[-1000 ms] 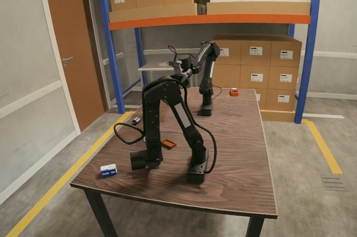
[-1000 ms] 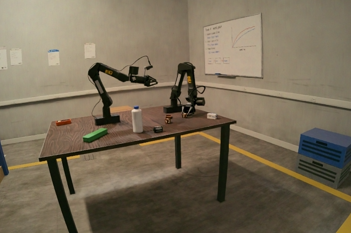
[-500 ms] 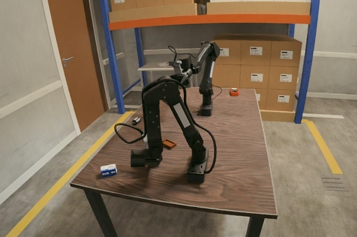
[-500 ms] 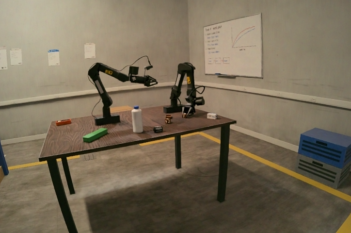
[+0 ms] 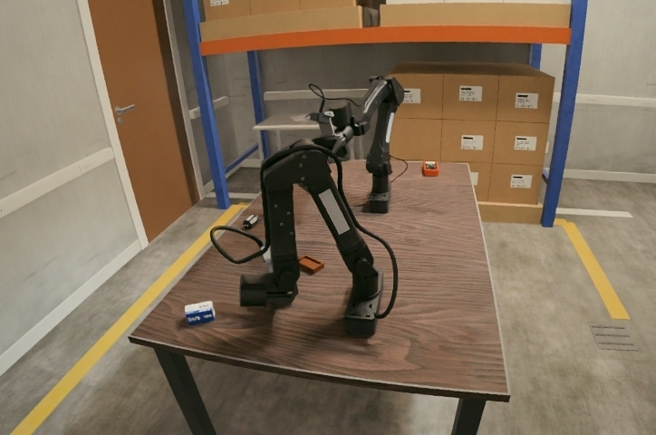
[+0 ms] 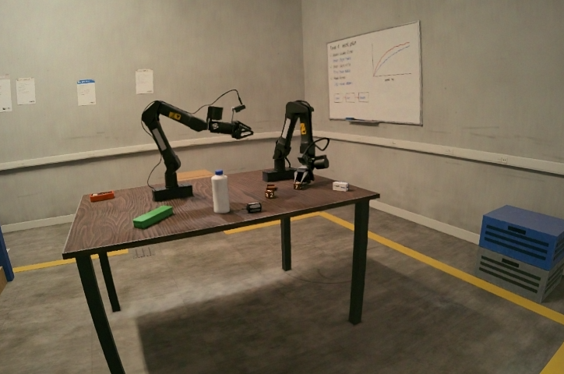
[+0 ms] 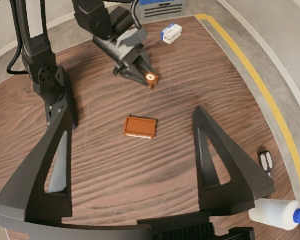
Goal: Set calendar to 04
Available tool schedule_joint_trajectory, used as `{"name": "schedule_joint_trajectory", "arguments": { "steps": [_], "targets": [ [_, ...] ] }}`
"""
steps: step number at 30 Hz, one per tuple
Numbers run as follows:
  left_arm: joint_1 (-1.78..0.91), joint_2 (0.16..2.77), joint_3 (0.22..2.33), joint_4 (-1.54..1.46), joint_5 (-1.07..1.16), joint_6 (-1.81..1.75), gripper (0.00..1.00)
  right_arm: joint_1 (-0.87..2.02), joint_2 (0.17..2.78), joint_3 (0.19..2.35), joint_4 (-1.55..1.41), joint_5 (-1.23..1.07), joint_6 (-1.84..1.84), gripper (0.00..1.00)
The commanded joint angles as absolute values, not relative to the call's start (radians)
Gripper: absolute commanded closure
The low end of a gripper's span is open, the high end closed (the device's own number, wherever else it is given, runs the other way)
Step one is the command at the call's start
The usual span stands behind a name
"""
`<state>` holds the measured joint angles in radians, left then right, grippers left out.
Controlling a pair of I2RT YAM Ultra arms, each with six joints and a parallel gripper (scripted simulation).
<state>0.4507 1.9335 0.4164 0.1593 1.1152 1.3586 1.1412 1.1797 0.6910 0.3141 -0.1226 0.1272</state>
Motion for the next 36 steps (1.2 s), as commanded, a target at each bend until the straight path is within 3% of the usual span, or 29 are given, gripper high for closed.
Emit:
{"name": "schedule_joint_trajectory", "arguments": {
  "steps": [1,4,6,7,8,10,11,25,36],
  "targets": [
    [0.450,1.951,0.417,0.141,1.137,1.369,0.73,1.142,1.176,0.721,0.343,-0.120,0.123,0.00],
    [0.450,1.951,0.417,0.140,1.137,1.369,0.74,1.142,1.176,0.721,0.343,-0.120,0.123,0.00],
    [0.450,1.951,0.417,0.140,1.137,1.369,0.97,1.142,1.176,0.721,0.343,-0.120,0.123,0.00],
    [0.450,1.951,0.417,0.140,1.137,1.369,1.00,1.142,1.176,0.721,0.343,-0.120,0.123,0.00],
    [0.450,1.951,0.417,0.140,1.137,1.369,1.00,1.142,1.176,0.721,0.343,-0.120,0.123,0.00],
    [0.450,1.938,0.419,0.137,1.137,1.369,0.77,1.142,1.176,0.721,0.343,-0.120,0.123,0.00],
    [0.450,1.931,0.421,0.130,1.137,1.368,0.74,1.142,1.176,0.721,0.343,-0.120,0.123,0.00],
    [0.451,1.607,0.464,-0.165,1.138,1.332,0.74,1.142,1.176,0.721,0.343,-0.120,0.123,0.00],
    [0.440,1.764,0.389,0.109,1.116,1.347,0.74,1.142,1.176,0.721,0.343,-0.120,0.123,0.00]
  ]
}}
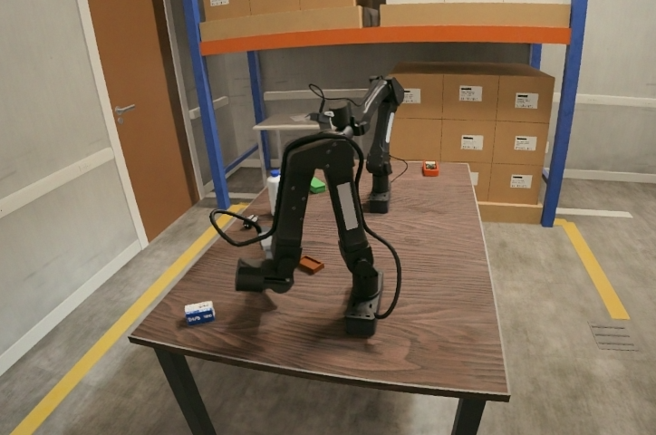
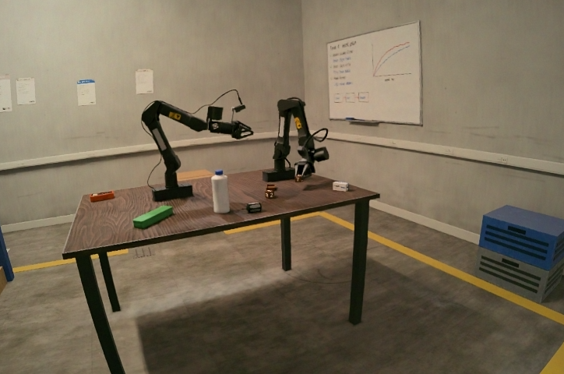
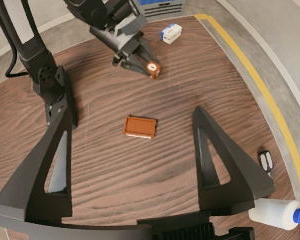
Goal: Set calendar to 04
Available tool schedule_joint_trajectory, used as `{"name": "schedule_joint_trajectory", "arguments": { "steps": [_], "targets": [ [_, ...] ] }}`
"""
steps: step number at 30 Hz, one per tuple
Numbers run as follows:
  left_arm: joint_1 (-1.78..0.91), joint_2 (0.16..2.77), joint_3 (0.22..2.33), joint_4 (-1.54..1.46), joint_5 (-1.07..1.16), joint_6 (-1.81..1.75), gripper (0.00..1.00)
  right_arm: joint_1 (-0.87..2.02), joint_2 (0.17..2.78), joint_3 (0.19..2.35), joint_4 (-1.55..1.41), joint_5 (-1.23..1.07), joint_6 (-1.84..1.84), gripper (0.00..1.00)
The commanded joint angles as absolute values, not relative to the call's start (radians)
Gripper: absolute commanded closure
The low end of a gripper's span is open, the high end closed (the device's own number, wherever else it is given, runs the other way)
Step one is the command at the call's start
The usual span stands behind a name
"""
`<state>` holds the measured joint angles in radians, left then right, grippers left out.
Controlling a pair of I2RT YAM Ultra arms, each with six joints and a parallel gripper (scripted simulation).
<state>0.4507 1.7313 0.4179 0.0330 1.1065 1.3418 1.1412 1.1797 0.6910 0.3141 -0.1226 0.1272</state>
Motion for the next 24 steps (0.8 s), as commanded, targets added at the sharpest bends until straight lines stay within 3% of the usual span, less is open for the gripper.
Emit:
{"name": "schedule_joint_trajectory", "arguments": {
  "steps": [1,12,24],
  "targets": [
    [0.440,1.764,0.389,0.109,1.116,1.347,0.74,1.142,1.176,0.721,0.343,-0.120,0.123,0.00],
    [0.428,1.853,0.367,0.182,1.074,1.262,0.74,1.142,1.176,0.721,0.343,-0.120,0.123,0.00],
    [0.224,1.837,0.648,-0.044,0.805,0.811,0.74,1.142,1.176,0.721,0.343,-0.120,0.123,0.00]
  ]
}}
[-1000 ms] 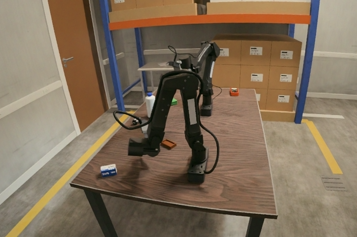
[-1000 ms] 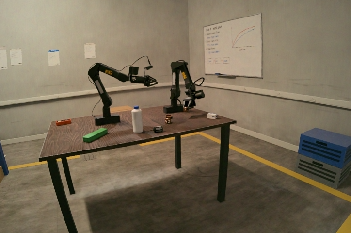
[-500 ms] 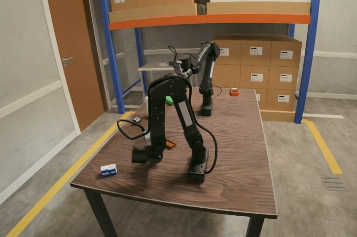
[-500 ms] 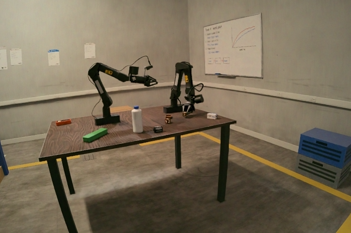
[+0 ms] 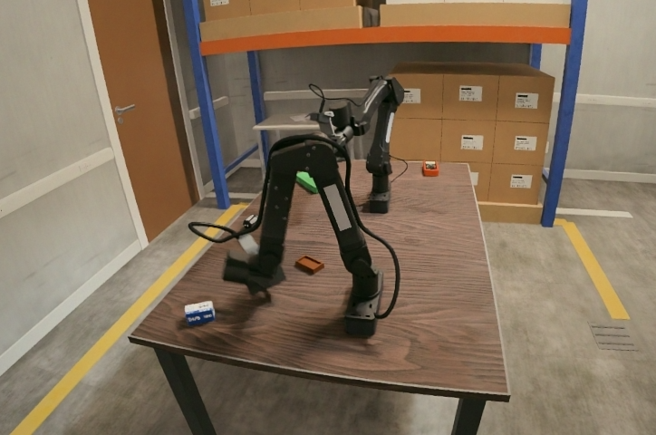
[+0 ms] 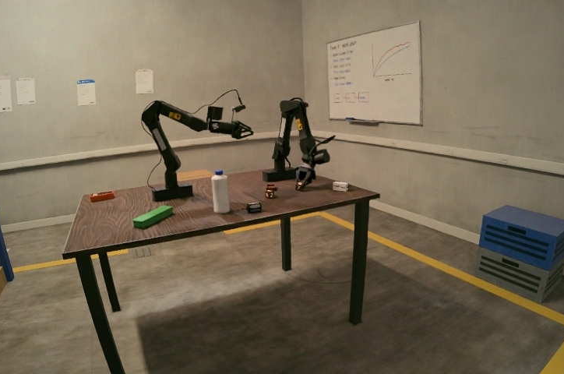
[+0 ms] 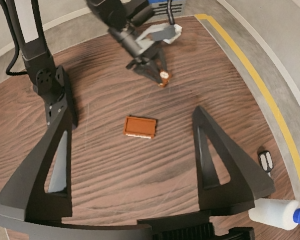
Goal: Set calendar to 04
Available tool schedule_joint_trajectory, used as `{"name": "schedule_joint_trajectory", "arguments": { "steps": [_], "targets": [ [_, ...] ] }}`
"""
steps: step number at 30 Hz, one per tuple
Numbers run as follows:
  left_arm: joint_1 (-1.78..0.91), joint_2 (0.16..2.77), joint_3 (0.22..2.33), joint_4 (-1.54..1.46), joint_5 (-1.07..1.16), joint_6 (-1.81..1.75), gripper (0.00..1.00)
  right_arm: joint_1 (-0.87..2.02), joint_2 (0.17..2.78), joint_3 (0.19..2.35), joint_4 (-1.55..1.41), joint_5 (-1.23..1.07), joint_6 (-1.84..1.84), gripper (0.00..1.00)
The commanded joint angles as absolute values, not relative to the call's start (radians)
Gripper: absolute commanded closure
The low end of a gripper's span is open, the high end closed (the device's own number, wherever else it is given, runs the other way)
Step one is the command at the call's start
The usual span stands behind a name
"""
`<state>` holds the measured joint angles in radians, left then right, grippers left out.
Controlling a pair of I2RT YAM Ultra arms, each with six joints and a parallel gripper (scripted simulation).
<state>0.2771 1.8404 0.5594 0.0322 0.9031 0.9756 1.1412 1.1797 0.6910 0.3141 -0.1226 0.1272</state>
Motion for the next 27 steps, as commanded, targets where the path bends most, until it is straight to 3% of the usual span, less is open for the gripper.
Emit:
{"name": "schedule_joint_trajectory", "arguments": {
  "steps": [1,27],
  "targets": [
    [0.200,1.839,0.684,-0.071,0.776,0.763,0.74,1.142,1.176,0.721,0.343,-0.120,0.123,0.00],
    [0.020,1.918,1.185,-0.762,0.274,0.123,0.74,1.142,1.176,0.721,0.343,-0.120,0.123,0.00]
  ]
}}
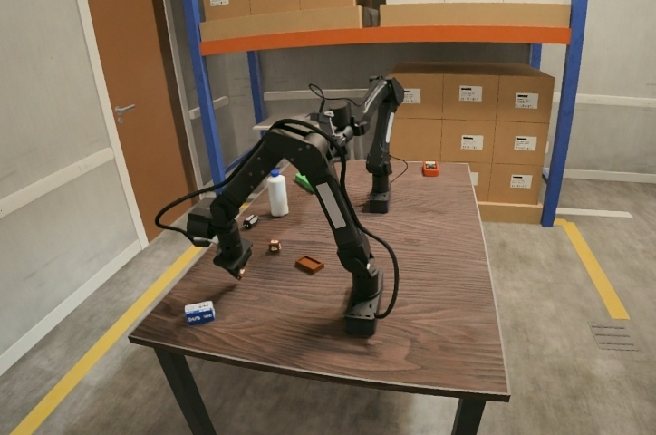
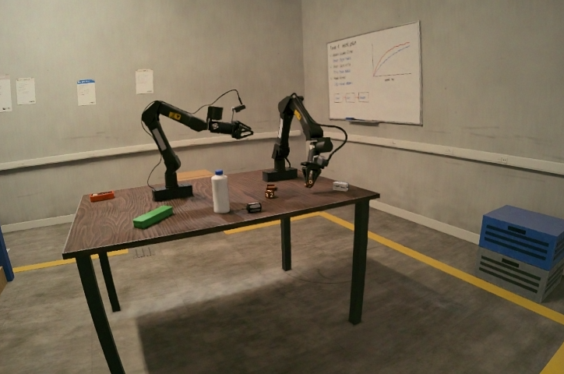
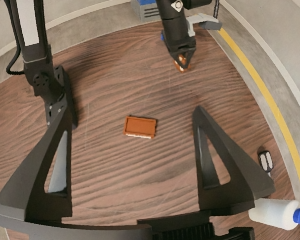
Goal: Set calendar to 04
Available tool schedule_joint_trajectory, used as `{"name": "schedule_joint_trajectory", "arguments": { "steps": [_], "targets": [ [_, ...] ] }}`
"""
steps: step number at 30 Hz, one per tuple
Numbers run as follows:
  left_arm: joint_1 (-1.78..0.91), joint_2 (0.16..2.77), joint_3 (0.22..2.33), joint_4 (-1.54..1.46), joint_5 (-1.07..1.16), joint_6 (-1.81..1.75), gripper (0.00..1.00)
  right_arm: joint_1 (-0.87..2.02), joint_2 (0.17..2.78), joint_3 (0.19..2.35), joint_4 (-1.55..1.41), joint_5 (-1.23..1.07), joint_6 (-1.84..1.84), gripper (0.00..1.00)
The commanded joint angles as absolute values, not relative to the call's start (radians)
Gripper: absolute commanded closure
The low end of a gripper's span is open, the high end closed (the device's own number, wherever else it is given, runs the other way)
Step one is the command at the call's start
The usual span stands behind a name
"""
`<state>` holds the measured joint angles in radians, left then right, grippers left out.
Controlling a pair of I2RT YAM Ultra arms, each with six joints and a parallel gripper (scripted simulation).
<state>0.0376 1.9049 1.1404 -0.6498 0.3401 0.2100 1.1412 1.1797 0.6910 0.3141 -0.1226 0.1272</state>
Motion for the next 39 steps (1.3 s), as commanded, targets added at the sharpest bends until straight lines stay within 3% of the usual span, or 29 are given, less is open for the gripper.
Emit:
{"name": "schedule_joint_trajectory", "arguments": {
  "steps": [1,15,39],
  "targets": [
    [0.020,1.918,1.185,-0.762,0.274,0.123,0.74,1.142,1.176,0.721,0.343,-0.120,0.123,0.00],
    [-0.146,2.077,1.346,-1.237,0.038,-0.118,0.74,1.142,1.176,0.721,0.343,-0.120,0.123,0.00],
    [-0.167,2.130,1.345,-1.210,0.053,-0.120,0.74,1.142,1.176,0.721,0.343,-0.120,0.123,0.00]
  ]
}}
